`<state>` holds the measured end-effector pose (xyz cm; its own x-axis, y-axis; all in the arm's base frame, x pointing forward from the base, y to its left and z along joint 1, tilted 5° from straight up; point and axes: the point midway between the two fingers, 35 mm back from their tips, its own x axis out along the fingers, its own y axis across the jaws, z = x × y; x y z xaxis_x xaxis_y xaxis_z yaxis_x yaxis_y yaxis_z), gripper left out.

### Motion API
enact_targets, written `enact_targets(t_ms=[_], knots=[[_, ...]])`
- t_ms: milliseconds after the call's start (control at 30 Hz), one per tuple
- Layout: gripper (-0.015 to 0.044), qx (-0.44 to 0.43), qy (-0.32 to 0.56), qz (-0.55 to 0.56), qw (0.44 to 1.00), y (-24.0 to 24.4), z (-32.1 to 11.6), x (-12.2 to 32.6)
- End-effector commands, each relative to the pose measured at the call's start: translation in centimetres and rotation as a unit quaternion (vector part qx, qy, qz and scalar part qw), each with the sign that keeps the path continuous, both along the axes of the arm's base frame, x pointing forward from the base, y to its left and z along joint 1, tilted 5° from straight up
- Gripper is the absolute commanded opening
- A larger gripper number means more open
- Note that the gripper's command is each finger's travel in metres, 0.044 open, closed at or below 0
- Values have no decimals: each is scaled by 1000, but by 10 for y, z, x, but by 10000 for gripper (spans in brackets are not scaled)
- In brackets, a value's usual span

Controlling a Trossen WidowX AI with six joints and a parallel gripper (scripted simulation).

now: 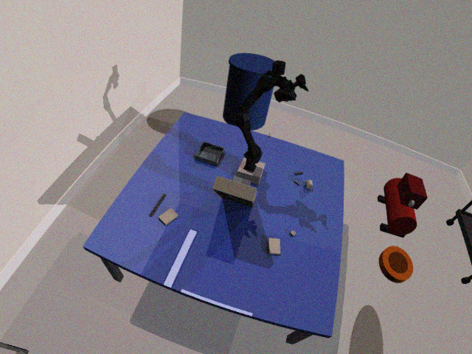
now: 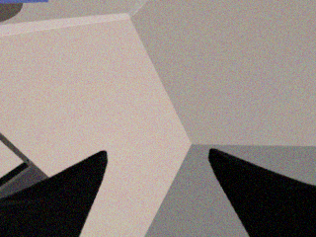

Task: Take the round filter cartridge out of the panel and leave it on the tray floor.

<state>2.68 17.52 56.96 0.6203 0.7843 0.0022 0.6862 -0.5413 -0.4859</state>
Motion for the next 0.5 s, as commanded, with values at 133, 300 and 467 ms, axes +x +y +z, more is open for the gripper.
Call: enact_targets(t_ms=[133,300,467], knots=[[269,77,93,-33,992,14,-13,10],[137,189,222,-80,953,33,-36,34],[109,288,320,-129,893,43,-61,69]])
